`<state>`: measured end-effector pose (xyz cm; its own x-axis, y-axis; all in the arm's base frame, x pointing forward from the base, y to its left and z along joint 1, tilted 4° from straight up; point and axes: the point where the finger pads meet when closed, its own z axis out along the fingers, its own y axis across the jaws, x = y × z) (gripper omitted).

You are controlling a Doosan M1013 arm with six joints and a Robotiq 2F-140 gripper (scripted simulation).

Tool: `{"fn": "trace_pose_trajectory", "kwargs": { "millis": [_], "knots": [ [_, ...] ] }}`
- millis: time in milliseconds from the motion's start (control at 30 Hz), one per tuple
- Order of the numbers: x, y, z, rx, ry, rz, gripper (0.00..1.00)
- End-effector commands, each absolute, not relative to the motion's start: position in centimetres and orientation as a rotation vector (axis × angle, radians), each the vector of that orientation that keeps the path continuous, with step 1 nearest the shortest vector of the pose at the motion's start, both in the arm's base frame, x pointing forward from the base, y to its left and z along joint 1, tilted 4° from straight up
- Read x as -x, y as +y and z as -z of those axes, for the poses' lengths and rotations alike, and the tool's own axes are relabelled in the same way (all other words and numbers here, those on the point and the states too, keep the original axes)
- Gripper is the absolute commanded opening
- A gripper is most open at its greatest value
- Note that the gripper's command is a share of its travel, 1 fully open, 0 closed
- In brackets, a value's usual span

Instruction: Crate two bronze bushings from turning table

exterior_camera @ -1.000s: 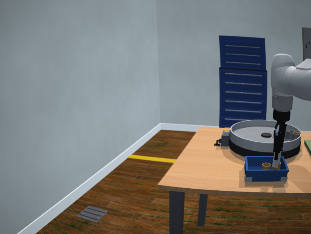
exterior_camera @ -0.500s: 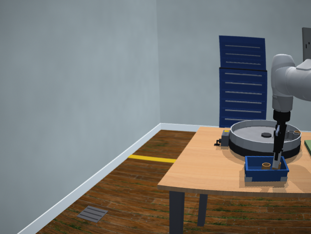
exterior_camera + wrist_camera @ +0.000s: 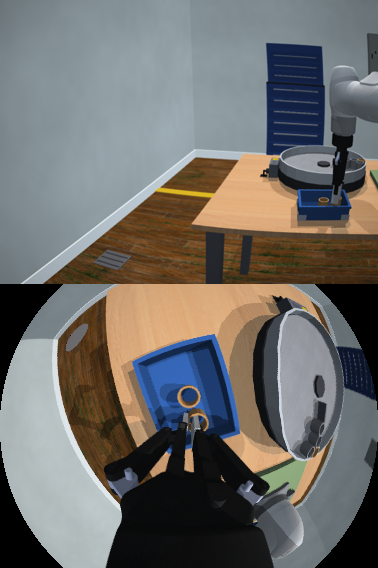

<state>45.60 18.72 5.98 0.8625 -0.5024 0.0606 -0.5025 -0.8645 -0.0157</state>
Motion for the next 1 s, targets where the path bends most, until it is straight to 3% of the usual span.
{"fn": "trace_pose_trajectory", "kwargs": {
  "millis": [0,967],
  "knots": [
    [-45.59,18.36,-5.70,-3.028,-0.820,-0.099,0.00],
    [-45.61,18.36,-5.46,-3.028,-0.820,-0.099,0.00]
  ]
}}
